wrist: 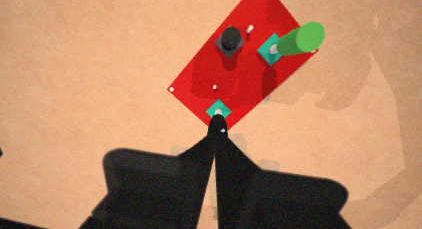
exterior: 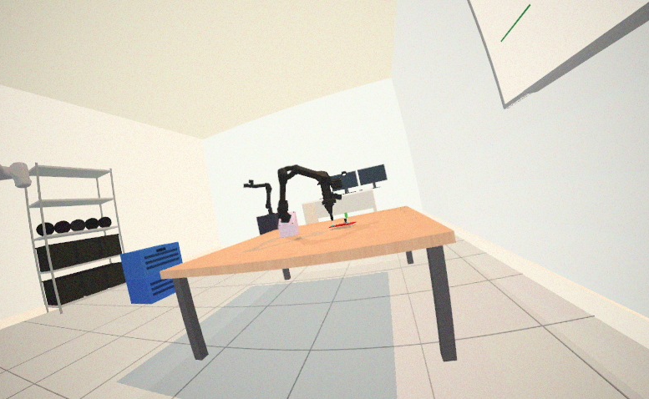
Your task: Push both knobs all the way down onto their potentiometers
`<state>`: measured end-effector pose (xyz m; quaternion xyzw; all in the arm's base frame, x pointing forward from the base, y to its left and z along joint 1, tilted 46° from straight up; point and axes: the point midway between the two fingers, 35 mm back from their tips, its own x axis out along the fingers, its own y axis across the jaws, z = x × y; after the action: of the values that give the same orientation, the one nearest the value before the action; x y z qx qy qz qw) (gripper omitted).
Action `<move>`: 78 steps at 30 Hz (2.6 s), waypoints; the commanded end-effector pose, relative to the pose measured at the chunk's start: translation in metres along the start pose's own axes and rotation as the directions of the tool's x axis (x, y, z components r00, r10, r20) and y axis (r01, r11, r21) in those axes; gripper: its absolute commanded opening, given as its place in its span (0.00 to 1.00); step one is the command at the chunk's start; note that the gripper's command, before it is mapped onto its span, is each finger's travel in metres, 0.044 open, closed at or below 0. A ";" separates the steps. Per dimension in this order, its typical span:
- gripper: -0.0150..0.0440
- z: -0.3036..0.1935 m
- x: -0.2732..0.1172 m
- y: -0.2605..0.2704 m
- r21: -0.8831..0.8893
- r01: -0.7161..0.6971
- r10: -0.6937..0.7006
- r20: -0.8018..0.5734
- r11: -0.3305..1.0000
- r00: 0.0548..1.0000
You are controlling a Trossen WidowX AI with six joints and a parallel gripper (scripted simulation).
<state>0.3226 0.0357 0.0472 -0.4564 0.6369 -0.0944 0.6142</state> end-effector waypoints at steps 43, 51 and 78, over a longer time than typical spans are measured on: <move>0.25 0.000 0.020 -0.001 0.003 0.004 -0.004 0.000 1.000 1.000; 0.25 0.000 0.020 -0.001 0.003 0.004 -0.004 0.000 1.000 1.000; 0.25 0.000 0.021 -0.001 0.003 0.005 -0.005 0.000 1.000 1.000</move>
<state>0.3252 0.0233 0.0346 -0.4594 0.6354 -0.0932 0.6136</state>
